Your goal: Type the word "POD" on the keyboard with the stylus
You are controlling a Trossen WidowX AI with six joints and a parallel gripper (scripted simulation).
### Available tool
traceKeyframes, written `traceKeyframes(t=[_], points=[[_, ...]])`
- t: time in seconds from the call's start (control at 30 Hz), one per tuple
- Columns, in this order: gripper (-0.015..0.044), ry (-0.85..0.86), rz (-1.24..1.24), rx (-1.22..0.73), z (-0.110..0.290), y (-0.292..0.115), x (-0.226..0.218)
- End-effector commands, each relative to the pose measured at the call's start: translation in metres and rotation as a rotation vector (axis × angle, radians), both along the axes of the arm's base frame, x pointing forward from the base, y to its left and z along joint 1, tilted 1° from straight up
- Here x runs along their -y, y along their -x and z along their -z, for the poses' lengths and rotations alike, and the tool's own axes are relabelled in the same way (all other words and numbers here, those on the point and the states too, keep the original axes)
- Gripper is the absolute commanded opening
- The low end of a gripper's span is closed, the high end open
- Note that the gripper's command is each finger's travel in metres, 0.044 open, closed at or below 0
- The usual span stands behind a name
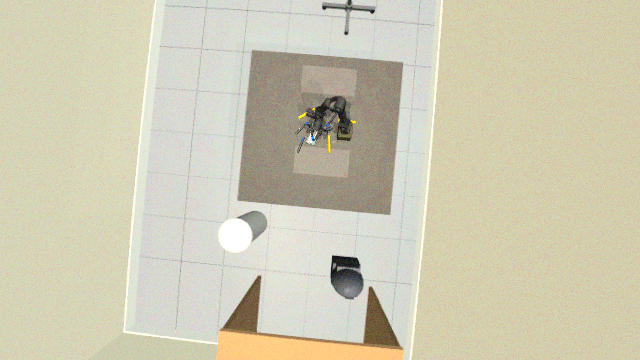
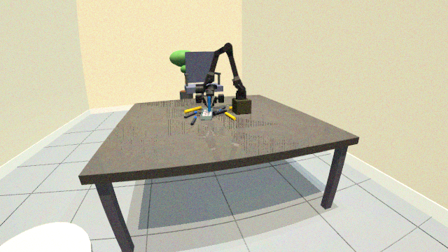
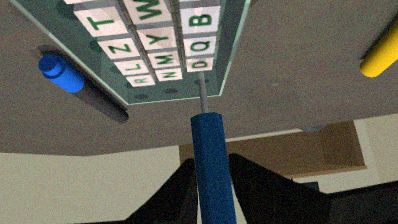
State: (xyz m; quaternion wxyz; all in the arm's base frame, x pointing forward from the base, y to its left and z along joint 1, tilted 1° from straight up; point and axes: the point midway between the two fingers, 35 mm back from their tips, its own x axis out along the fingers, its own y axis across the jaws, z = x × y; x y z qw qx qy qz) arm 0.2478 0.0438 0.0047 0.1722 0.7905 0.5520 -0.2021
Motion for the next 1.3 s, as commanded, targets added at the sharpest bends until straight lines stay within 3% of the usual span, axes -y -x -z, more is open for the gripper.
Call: traceKeyframes(t=[0.0, 0.93, 1.27], points=[[0.0081, -0.007, 0.002, -0.008, 0.003, 0.001, 0.000], [0.0081, -0.007, 0.002, -0.008, 0.007, 0.001, 0.000], [0.0081, -0.007, 0.002, -0.008, -0.023, 0.001, -0.001]])
